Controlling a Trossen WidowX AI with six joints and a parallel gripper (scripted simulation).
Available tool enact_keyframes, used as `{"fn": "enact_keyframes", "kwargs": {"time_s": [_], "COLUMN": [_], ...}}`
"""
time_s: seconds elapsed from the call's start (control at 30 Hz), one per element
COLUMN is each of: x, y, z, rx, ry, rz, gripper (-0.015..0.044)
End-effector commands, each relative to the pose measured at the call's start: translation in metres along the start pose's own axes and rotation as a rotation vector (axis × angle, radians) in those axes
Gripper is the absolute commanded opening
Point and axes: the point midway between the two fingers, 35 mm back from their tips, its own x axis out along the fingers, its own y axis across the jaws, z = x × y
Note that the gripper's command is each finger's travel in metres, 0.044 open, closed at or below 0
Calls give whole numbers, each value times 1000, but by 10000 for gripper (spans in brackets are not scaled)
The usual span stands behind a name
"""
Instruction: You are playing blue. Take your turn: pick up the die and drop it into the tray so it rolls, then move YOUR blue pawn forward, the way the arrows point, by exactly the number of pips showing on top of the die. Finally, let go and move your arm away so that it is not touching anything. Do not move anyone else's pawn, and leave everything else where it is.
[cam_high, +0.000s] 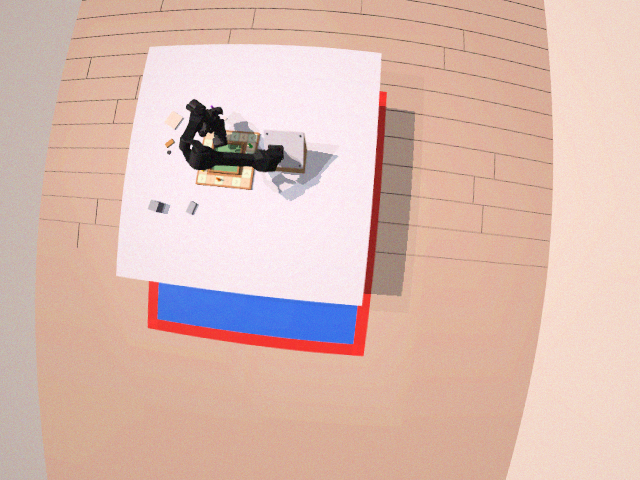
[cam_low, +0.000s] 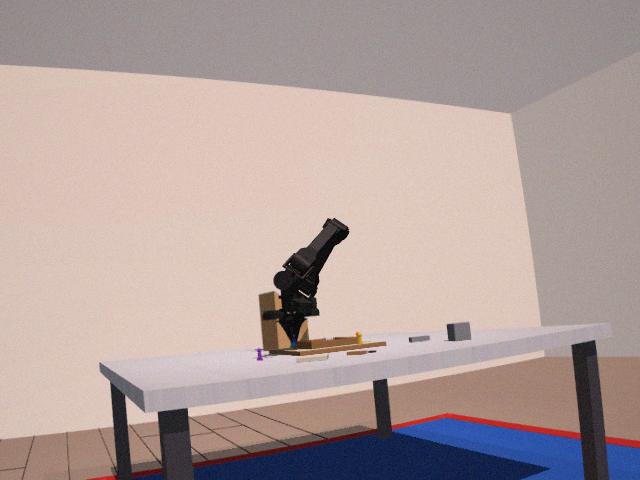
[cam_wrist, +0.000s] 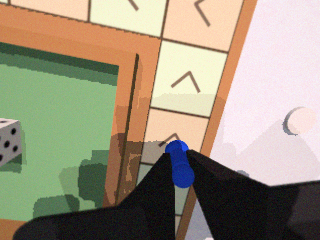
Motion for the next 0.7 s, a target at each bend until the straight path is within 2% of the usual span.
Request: {"fn": "enact_keyframes", "kwargs": {"time_s": [0.0, 0.4, 0.67], "x": [3, 19, 13], "y": [1, 1, -1], "z": [-1, -1, 2], "rx": [6, 6, -2], "ry": [-4, -4, -8], "rz": [4, 4, -5], "gripper": [0, 0, 210]}}
